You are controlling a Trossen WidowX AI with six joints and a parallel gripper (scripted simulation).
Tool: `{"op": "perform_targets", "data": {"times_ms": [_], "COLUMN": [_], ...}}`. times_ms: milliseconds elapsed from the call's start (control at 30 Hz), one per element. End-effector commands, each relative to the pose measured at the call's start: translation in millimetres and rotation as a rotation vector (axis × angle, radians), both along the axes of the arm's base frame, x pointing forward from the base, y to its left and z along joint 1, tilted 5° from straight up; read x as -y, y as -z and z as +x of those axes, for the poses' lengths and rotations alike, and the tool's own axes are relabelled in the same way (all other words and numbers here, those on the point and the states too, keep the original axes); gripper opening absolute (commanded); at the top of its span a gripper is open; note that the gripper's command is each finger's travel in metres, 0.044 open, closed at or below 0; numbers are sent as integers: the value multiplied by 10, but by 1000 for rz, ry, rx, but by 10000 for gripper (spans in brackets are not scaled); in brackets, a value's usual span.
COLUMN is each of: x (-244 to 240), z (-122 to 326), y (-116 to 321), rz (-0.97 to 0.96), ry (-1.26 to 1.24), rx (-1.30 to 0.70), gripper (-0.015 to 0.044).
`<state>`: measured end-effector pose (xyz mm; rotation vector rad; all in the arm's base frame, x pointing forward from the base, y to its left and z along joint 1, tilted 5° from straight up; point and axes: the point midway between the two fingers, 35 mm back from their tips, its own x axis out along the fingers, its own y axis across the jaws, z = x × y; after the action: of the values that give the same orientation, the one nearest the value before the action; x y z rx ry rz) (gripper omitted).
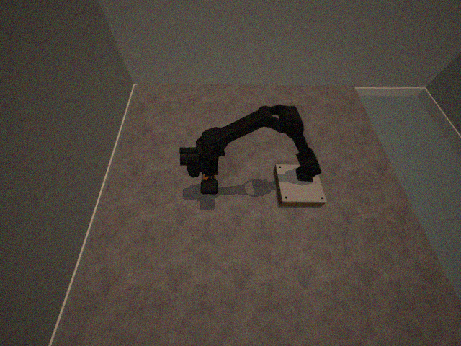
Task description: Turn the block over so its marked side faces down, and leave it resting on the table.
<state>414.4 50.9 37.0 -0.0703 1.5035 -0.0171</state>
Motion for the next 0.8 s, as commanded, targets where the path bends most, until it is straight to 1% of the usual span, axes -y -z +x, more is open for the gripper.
{"op": "perform_targets", "data": {"times_ms": [0, 767], "x": [4, 8], "z": [12, -30], "y": [-7, 25], "rz": [-3, 8], "ry": [-8, -26], "rx": [60, 373], "gripper": [0, 0]}}
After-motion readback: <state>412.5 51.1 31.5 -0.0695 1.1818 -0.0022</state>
